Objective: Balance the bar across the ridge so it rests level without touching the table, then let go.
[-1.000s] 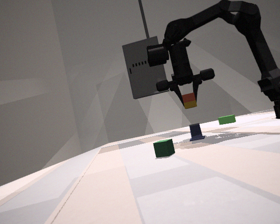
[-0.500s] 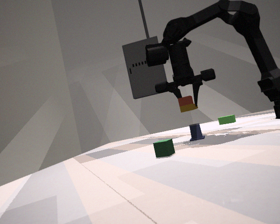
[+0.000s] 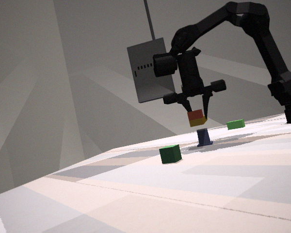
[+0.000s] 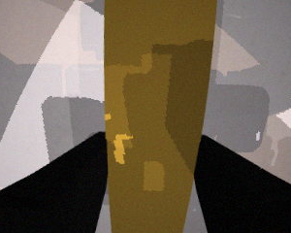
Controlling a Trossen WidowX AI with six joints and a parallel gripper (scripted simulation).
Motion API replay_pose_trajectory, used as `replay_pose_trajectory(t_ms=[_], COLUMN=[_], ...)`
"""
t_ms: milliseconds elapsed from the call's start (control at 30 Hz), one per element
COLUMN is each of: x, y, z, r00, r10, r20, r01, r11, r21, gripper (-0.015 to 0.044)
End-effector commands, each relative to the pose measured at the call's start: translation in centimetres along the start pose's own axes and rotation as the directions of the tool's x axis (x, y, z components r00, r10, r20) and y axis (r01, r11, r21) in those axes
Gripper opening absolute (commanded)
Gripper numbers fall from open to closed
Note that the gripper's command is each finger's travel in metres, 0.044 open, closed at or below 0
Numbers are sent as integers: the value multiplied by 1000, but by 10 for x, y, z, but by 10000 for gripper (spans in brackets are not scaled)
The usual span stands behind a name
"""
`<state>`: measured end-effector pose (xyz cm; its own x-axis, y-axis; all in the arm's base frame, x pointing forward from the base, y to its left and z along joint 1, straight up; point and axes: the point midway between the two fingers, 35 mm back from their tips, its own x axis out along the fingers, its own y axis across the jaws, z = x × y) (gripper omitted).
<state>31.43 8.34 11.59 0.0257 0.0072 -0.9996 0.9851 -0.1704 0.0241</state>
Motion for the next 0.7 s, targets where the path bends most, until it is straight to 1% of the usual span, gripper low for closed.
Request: replay_pose_trajectory(t_ms=[0, 133, 667], x=[7, 12, 12], y=[0, -1, -1], z=[0, 0, 0], r00=[1000, 1000, 1000], r10=[2, 2, 2], r20=[0, 0, 0], r01=[-2, -2, -2], r11=[1000, 1000, 1000], r21=[5, 6, 6], gripper=[0, 0, 0])
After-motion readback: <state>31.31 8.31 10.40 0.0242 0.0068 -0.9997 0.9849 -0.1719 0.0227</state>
